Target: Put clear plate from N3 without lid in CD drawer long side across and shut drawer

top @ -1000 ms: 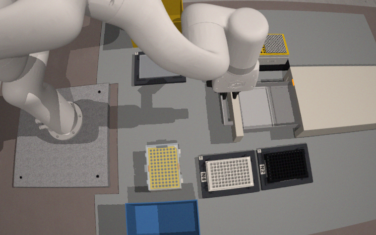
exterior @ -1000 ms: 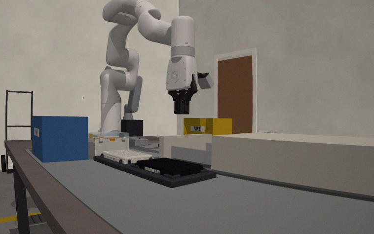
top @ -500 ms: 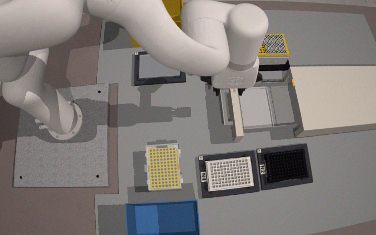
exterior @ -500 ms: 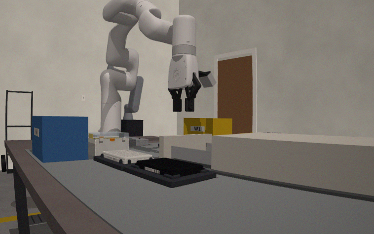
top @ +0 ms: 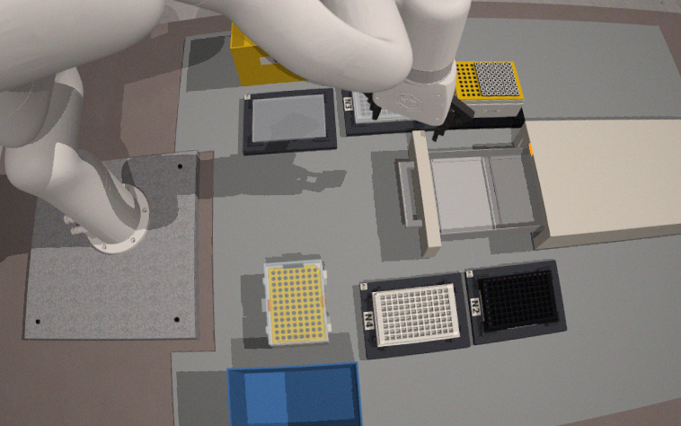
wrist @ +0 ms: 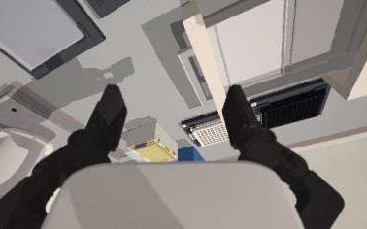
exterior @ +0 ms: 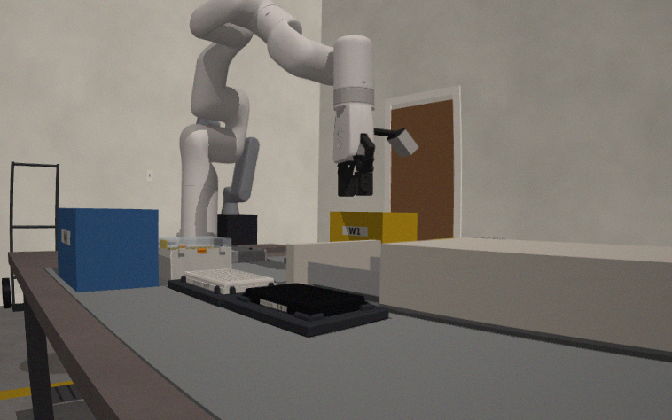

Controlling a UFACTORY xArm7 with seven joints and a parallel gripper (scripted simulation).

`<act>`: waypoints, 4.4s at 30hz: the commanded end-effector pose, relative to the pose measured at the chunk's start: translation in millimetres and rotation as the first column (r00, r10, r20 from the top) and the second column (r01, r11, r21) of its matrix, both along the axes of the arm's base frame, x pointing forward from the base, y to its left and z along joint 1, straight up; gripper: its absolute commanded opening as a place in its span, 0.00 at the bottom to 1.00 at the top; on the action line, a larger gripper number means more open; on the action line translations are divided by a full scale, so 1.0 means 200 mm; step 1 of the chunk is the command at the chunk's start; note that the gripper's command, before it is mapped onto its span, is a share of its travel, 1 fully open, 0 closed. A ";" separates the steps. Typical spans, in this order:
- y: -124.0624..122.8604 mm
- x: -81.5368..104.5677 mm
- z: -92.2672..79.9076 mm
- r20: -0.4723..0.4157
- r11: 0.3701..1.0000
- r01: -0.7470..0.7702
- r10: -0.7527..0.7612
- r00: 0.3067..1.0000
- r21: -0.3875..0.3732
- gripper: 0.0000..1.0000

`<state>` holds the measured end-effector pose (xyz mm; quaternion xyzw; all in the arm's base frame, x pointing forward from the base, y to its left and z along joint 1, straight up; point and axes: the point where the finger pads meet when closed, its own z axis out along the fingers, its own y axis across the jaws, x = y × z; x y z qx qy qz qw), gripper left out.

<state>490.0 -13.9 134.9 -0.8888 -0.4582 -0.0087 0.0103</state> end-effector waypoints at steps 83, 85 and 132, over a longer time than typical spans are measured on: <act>0.61 0.10 -0.26 -0.009 0.443 0.896 -0.896 0.443 -0.018 1.00; 0.61 0.10 -0.28 -0.009 0.443 0.896 -0.896 0.443 -0.018 1.00; 0.61 0.10 -0.53 -0.009 0.443 0.896 -0.896 0.443 -0.018 1.00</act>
